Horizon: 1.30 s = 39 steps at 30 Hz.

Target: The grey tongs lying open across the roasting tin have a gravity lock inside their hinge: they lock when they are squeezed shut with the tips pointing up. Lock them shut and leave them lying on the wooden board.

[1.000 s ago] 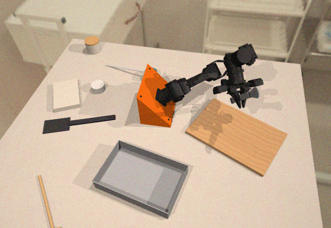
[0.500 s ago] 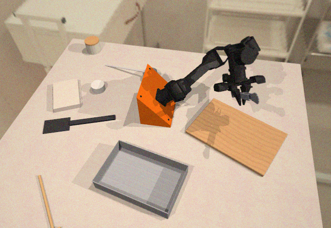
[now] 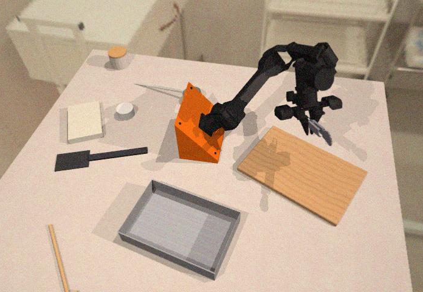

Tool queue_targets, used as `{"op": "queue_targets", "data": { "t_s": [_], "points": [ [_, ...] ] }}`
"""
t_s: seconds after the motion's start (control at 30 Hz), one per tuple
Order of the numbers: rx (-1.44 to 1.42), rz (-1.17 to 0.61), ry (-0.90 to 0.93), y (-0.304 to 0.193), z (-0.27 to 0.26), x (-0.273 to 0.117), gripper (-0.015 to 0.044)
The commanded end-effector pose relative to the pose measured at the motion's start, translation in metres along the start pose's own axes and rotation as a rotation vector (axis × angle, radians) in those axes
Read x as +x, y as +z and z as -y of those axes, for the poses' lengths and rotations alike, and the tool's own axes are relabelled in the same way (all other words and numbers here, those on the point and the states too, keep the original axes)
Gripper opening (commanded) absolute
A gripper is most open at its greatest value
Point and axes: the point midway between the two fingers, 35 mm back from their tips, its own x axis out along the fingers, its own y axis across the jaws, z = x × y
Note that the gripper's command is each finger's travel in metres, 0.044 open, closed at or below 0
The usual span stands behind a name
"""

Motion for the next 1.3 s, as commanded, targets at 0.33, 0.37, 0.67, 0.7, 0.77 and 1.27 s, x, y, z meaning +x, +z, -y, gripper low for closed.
{"op": "queue_targets", "data": {
  "t_s": [0.33,0.37,0.67,0.7,0.77,1.27],
  "points": [
    [0.025,0.179,0.037,-0.011,0.0,0.006,-0.015],
    [0.021,0.192,0.039,-0.011,0.0,0.007,-0.015],
    [-0.019,0.313,0.066,-0.013,0.001,0.016,-0.015],
    [-0.025,0.326,0.069,-0.014,0.002,0.017,-0.015],
    [-0.038,0.353,0.076,-0.014,0.002,0.019,-0.015],
    [-0.061,0.399,0.087,-0.014,0.003,0.024,-0.015]
  ]
}}
